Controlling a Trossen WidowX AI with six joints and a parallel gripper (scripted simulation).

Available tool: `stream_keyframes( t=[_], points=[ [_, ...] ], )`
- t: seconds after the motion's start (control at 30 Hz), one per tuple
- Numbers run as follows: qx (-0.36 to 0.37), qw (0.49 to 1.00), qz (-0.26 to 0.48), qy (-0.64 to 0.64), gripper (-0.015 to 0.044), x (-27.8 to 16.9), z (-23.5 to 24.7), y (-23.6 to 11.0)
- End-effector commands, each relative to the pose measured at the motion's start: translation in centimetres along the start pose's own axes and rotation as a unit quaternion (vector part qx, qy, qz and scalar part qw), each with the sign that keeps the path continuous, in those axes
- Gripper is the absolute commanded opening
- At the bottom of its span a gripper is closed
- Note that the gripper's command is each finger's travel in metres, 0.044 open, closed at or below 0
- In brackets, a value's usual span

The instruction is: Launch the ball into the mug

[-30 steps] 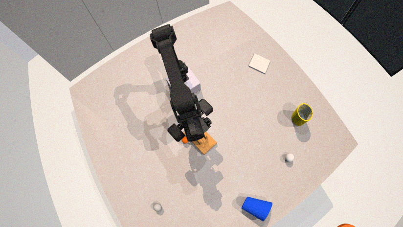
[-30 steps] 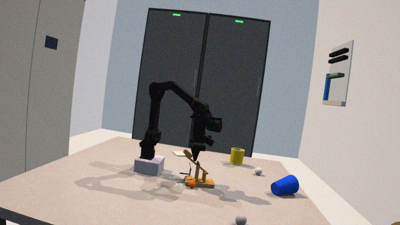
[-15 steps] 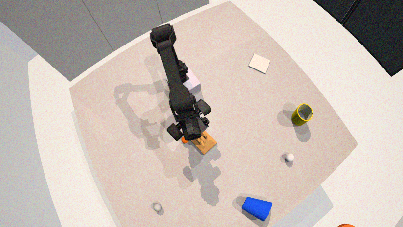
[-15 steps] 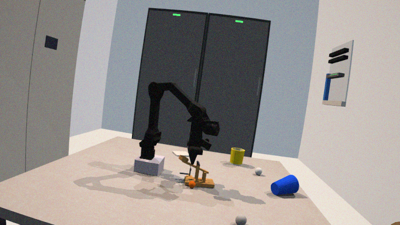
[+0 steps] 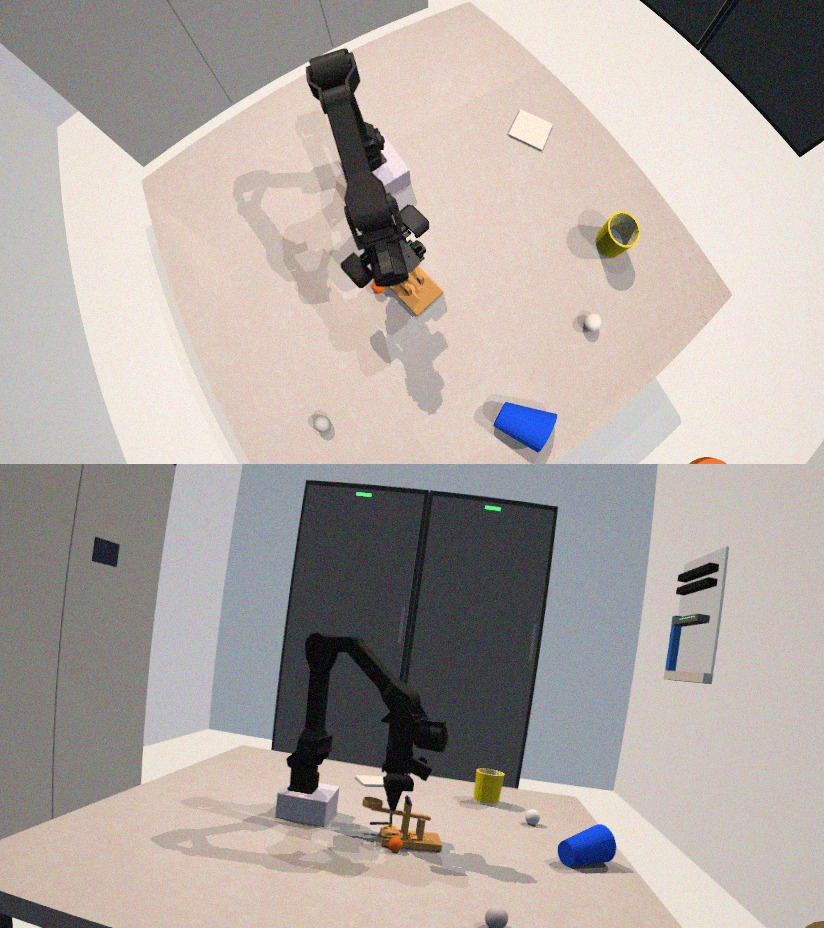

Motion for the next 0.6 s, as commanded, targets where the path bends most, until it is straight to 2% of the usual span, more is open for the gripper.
stream_keyframes(
  t=[0.0,0.57],
  points=[
    [0.004,1.0,0.009,0.0,0.0,-0.6,0.2,1.0],
    [0.004,1.0,0.009,-0.001,0.0,-0.9,0.3,3.5]
  ],
)
Point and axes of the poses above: the point midway between the two fingers, 35 mm back from their tips, its own y axis out along the fingers, its own z axis across the jaws, x = y × z, the point moved 2 cm from there along -y, back along the fingers, and after that the axes turned 15 degrees about -y, right-handed, at the moved point
